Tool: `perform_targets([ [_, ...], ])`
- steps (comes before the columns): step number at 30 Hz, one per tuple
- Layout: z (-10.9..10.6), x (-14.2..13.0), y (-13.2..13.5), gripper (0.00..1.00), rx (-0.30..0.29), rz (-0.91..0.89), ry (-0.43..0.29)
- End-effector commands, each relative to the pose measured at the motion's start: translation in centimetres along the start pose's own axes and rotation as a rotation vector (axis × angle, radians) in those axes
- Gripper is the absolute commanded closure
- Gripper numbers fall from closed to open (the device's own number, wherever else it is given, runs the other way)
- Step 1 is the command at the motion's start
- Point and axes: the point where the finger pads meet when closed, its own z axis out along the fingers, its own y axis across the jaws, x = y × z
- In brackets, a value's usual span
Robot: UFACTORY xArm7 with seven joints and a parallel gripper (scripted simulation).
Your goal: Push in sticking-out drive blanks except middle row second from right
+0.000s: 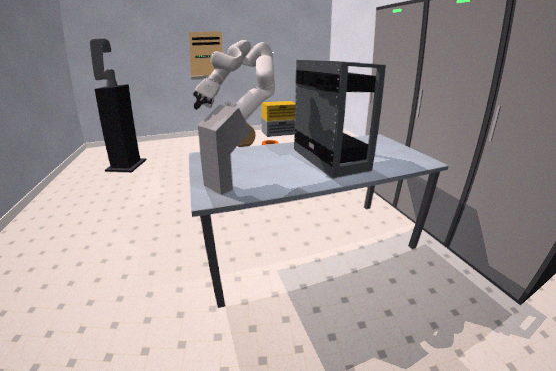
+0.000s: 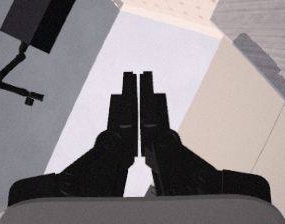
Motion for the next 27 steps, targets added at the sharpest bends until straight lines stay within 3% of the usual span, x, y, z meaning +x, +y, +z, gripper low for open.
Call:
perform_targets([
  [1, 0.1, -0.6, 0.5, 1.00, -0.136, -0.054, -0.041],
  [17, -0.5, -4.4, 4.2, 1.00, -0.255, -0.293, -0.198],
  [27, -2.1, -7.6, 6.9, 1.00, -0.310, -0.486, -0.365],
])
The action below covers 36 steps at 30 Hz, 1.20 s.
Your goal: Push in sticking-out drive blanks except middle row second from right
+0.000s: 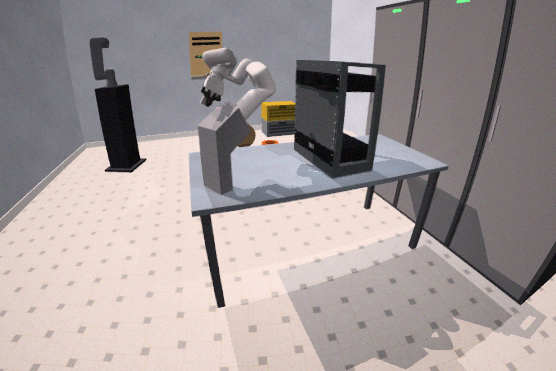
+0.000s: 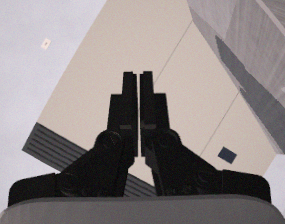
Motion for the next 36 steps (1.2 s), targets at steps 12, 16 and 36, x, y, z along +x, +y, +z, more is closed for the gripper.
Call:
perform_targets([
  [12, -0.8, -6.2, 2.0, 1.00, -0.054, -0.299, -0.230],
  [16, -0.5, -8.5, 4.5, 1.00, -0.121, -0.381, -0.305],
  [36, -2.5, -16.7, 15.0, 1.00, -0.355, -0.700, -0.679],
])
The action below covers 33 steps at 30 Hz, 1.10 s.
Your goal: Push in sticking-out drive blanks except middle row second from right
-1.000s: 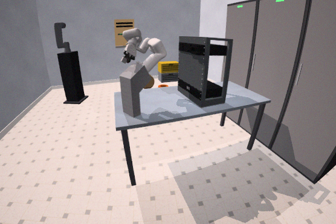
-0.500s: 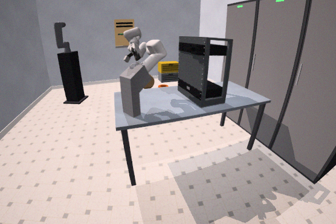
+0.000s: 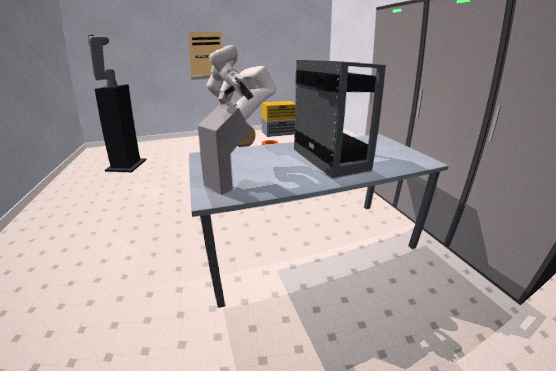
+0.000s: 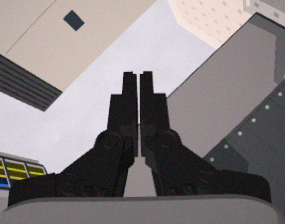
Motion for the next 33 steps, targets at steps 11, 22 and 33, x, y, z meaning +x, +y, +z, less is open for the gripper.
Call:
perform_targets([
  [11, 2.1, -8.6, 4.2, 1.00, -0.147, -0.174, -0.314],
  [22, 3.1, -12.2, 8.2, 1.00, -0.298, -0.255, -0.473],
  [33, 3.0, -16.8, 13.9, 1.00, -0.512, -0.287, -0.664],
])
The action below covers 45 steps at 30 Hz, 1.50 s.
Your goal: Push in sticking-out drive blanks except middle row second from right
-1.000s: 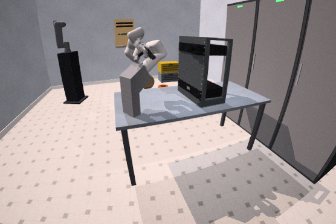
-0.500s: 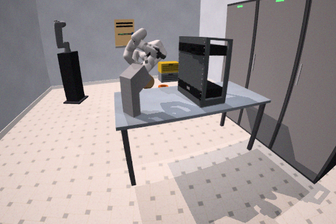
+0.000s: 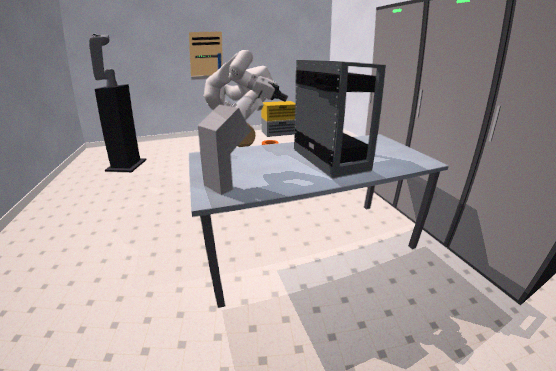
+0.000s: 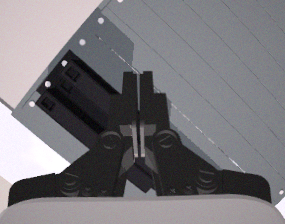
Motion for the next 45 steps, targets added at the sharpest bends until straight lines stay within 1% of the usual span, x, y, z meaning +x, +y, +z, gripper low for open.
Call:
perform_targets([
  [1, 2.2, -2.2, 1.5, 1.00, -0.086, -0.006, -0.101],
  [4, 3.0, -3.4, 2.5, 1.00, -0.130, -0.004, -0.156],
  [6, 3.0, -3.4, 2.5, 1.00, -0.130, -0.004, -0.156],
  [8, 3.4, -4.2, 3.0, 1.00, -0.153, -0.005, -0.190],
  [21, 2.9, -6.6, 1.1, 1.00, -0.071, -0.205, -0.294],
  [23, 2.9, -6.6, 1.1, 1.00, -0.071, -0.205, -0.294],
  [27, 2.7, -7.3, 0.6, 1.00, -0.047, -0.260, -0.320],
  [36, 1.1, -10.0, 0.0, 1.00, 0.058, -0.363, -0.431],
  [40, 1.0, -10.3, -0.2, 1.00, 0.070, -0.386, -0.440],
  [45, 0.6, -10.9, -0.6, 1.00, 0.098, -0.441, -0.462],
])
